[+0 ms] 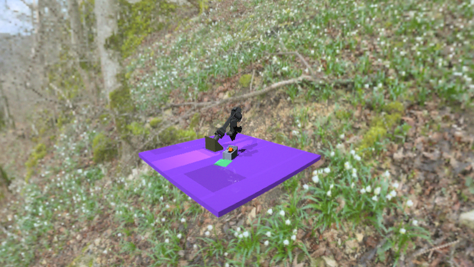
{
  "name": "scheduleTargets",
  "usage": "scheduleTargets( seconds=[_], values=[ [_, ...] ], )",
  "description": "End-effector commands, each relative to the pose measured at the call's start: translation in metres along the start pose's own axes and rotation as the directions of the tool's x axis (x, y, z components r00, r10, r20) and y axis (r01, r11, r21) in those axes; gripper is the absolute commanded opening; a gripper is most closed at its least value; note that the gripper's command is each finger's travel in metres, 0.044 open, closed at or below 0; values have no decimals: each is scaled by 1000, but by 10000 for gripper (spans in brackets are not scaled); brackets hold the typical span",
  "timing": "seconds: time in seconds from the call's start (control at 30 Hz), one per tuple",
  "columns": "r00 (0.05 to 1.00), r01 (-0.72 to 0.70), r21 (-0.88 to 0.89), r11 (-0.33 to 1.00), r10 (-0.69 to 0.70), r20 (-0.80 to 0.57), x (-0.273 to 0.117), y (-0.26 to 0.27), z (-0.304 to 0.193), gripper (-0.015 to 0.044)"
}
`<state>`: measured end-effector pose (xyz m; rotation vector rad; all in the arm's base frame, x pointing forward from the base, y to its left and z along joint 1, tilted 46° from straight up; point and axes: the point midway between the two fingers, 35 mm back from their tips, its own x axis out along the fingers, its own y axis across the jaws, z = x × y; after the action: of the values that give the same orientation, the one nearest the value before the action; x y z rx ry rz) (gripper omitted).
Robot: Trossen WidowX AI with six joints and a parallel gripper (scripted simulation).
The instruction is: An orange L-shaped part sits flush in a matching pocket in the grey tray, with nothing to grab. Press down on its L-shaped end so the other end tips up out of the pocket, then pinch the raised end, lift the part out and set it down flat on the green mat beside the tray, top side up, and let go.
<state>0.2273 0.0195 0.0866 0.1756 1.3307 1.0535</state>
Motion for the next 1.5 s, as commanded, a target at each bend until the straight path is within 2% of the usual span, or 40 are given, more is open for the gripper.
scheduleTargets(
  seconds=[0.0,0.77,0.9,0.93,1.07,1.23,1.37,1.4,1.47],
  values=[
    [1000,0,0,1000,0,0,0,0,0,180],
    [1000,0,0,1000,0,0,0,0,0,180],
    [1000,1,164,987,-1,0,-1,-8,2,280],
    [1000,1,239,971,-1,-1,-2,-11,3,280],
    [1000,2,584,812,-2,-1,-3,-30,7,280],
    [1000,3,900,435,-3,-2,-4,-55,10,280],
    [1000,3,997,71,-3,-3,-4,-75,11,280],
    [1000,3,1000,23,-3,-3,-4,-77,11,280],
    [1000,3,1000,7,-3,-3,-4,-78,11,280]
  ],
)
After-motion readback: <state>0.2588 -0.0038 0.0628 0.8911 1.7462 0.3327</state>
